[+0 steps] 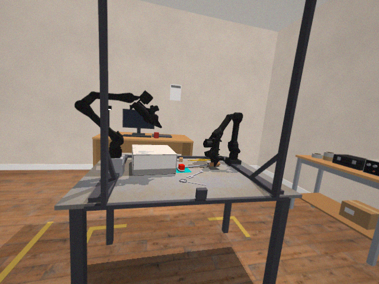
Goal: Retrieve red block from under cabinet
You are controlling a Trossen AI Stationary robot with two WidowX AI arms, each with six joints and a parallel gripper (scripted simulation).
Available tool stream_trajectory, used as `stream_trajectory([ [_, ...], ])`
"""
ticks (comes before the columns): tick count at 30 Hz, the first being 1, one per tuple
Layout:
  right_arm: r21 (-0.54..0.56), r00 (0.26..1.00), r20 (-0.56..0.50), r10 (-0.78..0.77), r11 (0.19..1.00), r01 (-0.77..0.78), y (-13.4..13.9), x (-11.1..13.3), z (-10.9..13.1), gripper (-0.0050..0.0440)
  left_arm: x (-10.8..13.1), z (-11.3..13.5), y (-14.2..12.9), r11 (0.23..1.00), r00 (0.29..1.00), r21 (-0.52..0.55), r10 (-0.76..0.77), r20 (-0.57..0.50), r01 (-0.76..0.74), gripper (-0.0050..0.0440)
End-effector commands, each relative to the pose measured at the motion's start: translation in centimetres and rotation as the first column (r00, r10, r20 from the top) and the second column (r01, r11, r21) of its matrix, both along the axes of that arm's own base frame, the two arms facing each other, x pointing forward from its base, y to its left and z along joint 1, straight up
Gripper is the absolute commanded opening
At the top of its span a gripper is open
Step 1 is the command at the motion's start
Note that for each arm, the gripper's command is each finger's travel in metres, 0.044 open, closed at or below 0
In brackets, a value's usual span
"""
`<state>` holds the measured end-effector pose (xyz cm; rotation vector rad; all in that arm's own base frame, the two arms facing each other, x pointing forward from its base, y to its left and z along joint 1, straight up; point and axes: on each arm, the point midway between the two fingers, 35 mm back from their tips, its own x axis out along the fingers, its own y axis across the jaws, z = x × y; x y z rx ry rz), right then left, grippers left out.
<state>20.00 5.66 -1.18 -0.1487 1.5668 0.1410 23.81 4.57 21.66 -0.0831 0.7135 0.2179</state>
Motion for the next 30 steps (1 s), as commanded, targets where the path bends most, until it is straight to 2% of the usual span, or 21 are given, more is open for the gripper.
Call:
stream_trajectory([
  [1,0.012,1.000,0.010,0.021,1.000,-0.022,0.4,0.2,0.3,0.0116,0.0,0.5,0.1,1.000,1.000,0.003,0.001,0.013,-0.001,0.0440],
  [5,0.010,1.000,0.003,0.021,1.000,-0.021,0.3,0.1,0.1,0.0116,0.0,0.5,0.1,1.000,1.000,0.003,0.001,0.013,-0.001,0.0440],
  [15,0.009,1.000,0.011,0.015,1.000,-0.015,0.6,2.4,0.8,0.0116,0.0,0.5,0.1,1.000,1.000,0.003,0.001,0.013,-0.001,0.0440],
  [26,0.007,1.000,0.005,0.017,1.000,-0.017,0.6,2.1,0.0,0.0116,0.0,0.5,0.1,1.000,1.000,0.003,0.001,0.013,-0.001,0.0440],
  [30,0.007,1.000,0.005,0.016,1.000,-0.016,0.6,2.1,0.0,0.0212,0.0,0.5,0.1,1.000,1.000,0.003,0.001,0.013,-0.001,0.0440],
])
